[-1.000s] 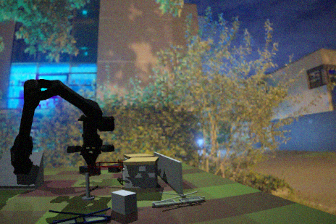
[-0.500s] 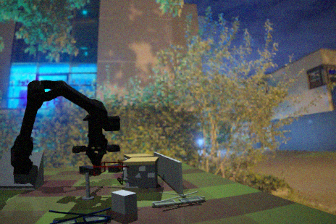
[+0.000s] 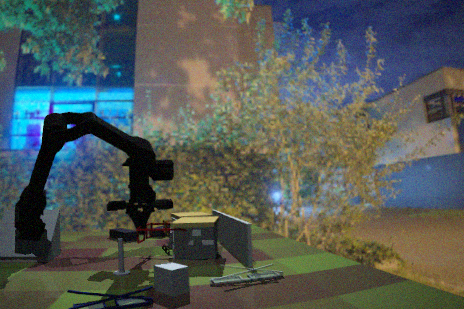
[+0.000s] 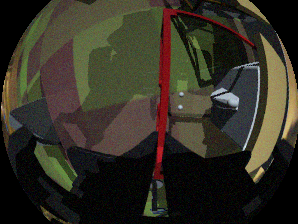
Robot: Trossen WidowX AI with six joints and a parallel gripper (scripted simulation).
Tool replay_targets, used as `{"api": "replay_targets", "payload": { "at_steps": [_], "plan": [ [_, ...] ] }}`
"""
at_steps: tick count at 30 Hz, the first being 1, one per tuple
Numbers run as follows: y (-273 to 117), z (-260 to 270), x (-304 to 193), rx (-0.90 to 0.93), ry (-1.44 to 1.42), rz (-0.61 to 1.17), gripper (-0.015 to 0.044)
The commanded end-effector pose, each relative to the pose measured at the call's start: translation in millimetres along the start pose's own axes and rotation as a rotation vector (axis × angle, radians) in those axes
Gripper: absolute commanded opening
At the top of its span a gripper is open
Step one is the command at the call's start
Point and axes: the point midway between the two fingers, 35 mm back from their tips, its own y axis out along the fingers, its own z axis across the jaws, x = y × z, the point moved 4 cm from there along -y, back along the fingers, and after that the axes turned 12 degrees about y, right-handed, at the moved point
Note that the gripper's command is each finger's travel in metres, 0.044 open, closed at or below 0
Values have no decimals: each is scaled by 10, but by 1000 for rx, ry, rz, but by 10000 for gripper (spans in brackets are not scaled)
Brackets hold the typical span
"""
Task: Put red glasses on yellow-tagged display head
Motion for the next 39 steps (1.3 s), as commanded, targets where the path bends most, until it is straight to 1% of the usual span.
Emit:
{"api": "replay_targets", "payload": {
  "at_steps": [1, 39],
  "plan": [
    [7, -75, 18, -1, -7, 5, 0],
    [24, -624, 130, -4, -5, 5, 0]
  ]
}}
